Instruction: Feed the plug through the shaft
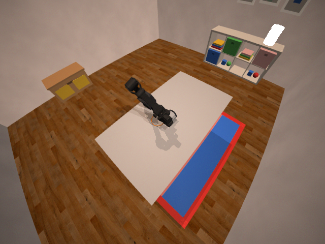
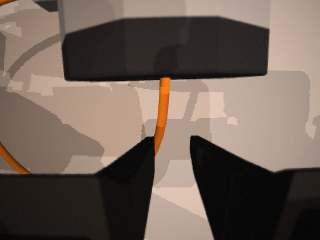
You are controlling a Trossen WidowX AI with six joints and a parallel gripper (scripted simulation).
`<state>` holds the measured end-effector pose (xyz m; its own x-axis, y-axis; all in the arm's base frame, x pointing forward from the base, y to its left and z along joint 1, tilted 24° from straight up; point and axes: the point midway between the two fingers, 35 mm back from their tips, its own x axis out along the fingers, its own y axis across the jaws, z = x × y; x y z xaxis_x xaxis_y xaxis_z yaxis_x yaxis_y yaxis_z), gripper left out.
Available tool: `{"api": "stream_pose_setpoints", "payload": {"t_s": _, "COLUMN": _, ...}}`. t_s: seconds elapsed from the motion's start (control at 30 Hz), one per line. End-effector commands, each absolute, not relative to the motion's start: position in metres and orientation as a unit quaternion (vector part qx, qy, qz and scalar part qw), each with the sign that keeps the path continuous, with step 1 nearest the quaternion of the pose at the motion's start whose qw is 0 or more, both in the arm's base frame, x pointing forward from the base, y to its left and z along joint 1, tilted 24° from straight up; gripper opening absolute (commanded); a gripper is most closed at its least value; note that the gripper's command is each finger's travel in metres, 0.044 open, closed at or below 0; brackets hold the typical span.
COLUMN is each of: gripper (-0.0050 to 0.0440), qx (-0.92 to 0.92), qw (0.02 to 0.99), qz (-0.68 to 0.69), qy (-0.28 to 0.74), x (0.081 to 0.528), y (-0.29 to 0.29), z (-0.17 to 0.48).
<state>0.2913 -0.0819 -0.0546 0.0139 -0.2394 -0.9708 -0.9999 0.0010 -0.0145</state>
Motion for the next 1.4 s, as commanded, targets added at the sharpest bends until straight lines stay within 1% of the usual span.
{"api": "stream_pose_setpoints", "payload": {"t_s": 0.0, "gripper": 0.01, "qx": -0.556, "qw": 0.438, "qz": 0.437, "qy": 0.555, "x": 0.287, "y": -0.0767, "z": -0.0695}}
{"api": "stream_pose_setpoints", "payload": {"t_s": 0.63, "gripper": 0.01, "qx": -0.556, "qw": 0.438, "qz": 0.437, "qy": 0.555, "x": 0.287, "y": -0.0755, "z": -0.0766}}
{"api": "stream_pose_setpoints", "payload": {"t_s": 0.9, "gripper": 0.0047, "qx": -0.559, "qw": 0.437, "qz": 0.437, "qy": 0.554, "x": 0.2878, "y": -0.0763, "z": -0.074}}
{"api": "stream_pose_setpoints", "payload": {"t_s": 0.97, "gripper": 0.0047, "qx": -0.559, "qw": 0.437, "qz": 0.437, "qy": 0.554, "x": 0.2878, "y": -0.0763, "z": -0.074}}
{"api": "stream_pose_setpoints", "payload": {"t_s": 1.2, "gripper": 0.0, "qx": -0.559, "qw": 0.437, "qz": 0.437, "qy": 0.554, "x": 0.2878, "y": -0.0763, "z": -0.074}}
{"api": "stream_pose_setpoints", "payload": {"t_s": 1.37, "gripper": 0.0, "qx": -0.558, "qw": 0.437, "qz": 0.437, "qy": 0.554, "x": 0.2878, "y": -0.0745, "z": -0.0748}}
